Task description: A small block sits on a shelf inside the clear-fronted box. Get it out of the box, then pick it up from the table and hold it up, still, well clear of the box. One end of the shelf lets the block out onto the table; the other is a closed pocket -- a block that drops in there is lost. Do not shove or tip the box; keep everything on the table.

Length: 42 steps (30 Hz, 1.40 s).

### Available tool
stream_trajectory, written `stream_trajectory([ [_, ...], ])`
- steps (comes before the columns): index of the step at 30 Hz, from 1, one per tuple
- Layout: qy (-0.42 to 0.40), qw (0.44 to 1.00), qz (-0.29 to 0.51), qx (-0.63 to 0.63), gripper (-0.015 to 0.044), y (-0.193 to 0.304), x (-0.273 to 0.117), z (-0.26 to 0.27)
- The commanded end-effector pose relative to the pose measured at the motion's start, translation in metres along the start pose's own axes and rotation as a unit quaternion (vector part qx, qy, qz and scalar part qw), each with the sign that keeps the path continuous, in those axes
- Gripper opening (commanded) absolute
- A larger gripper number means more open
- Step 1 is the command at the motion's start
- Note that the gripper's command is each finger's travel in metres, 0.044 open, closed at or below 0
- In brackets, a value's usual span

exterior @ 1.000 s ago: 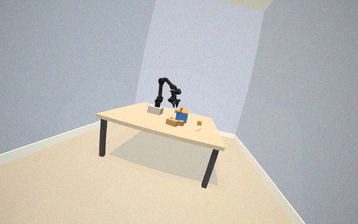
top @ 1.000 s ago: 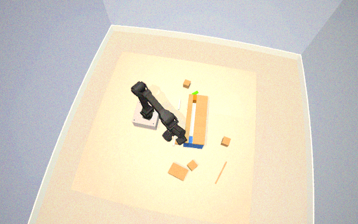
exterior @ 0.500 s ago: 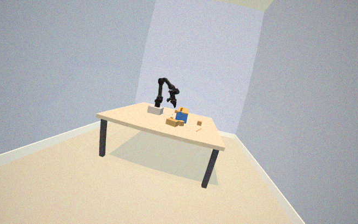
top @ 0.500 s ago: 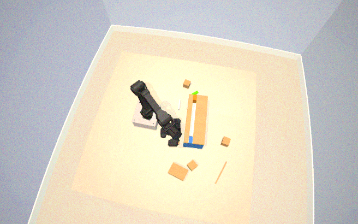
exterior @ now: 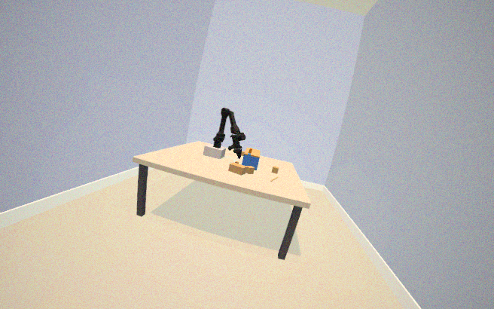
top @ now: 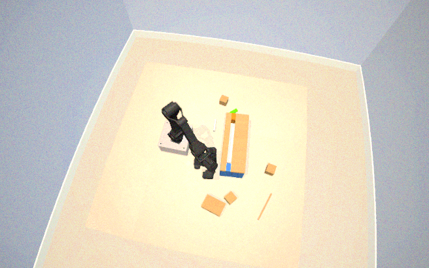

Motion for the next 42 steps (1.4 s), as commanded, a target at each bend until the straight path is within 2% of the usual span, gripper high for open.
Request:
stream_trajectory([
  [1, 0.002, 1.000, -0.003, 0.003, 0.0285, -0.003, 0.005, -0.001],
  [37, 0.002, 1.000, -0.003, 0.003, 0.0285, -0.027, 0.054, -0.005],
  [42, 0.002, 1.000, -0.003, 0.003, 0.0154, -0.027, 0.054, -0.005],
])
Point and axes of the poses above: the point midway between the two fingers, 35 mm back from their tips, its own x axis out along the fingers, its own z axis across the jaws, y = z × x, the point moved 1 cm from there along -x, back along the fingers, and after that the axes turned 14 degrees about -x, right-handed, at the moved point
